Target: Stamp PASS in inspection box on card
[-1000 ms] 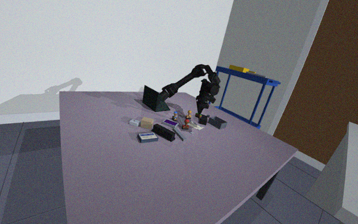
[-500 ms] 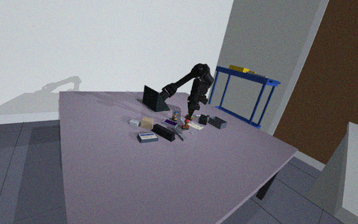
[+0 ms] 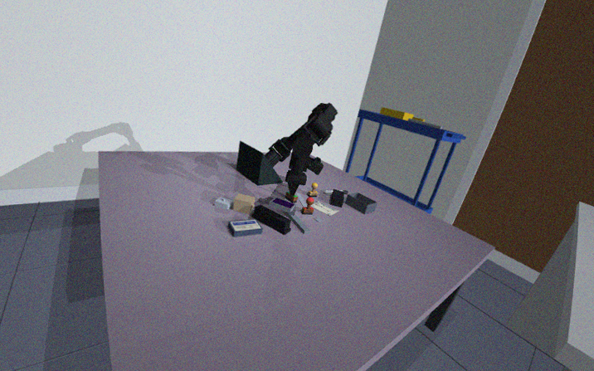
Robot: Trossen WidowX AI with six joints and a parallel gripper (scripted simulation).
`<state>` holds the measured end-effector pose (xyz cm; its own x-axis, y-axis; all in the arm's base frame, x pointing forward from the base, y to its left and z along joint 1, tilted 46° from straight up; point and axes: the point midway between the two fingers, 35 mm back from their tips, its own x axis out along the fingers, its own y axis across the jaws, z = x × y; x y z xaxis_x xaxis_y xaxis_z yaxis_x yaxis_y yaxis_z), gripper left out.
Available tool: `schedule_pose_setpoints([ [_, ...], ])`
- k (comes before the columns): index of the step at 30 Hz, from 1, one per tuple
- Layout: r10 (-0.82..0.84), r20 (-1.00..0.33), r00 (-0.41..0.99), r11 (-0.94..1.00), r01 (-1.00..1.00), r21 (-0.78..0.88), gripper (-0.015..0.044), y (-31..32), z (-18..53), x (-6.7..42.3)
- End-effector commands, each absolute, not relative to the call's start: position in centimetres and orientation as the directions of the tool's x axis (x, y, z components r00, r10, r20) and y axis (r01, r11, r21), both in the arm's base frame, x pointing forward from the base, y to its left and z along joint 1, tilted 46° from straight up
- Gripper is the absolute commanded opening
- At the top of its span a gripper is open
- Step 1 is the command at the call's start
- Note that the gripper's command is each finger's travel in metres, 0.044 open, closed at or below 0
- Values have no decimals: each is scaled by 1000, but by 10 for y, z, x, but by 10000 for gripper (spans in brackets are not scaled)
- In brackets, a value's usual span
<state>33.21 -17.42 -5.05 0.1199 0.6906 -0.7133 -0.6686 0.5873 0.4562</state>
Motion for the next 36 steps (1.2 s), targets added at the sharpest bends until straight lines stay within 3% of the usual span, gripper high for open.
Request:
schedule_pose_setpoints([
  [1,698,-707,112,578,-671,464,0,-185,-70,324],
  [36,698,-707,113,578,-671,464,0,-152,-104,330],
])
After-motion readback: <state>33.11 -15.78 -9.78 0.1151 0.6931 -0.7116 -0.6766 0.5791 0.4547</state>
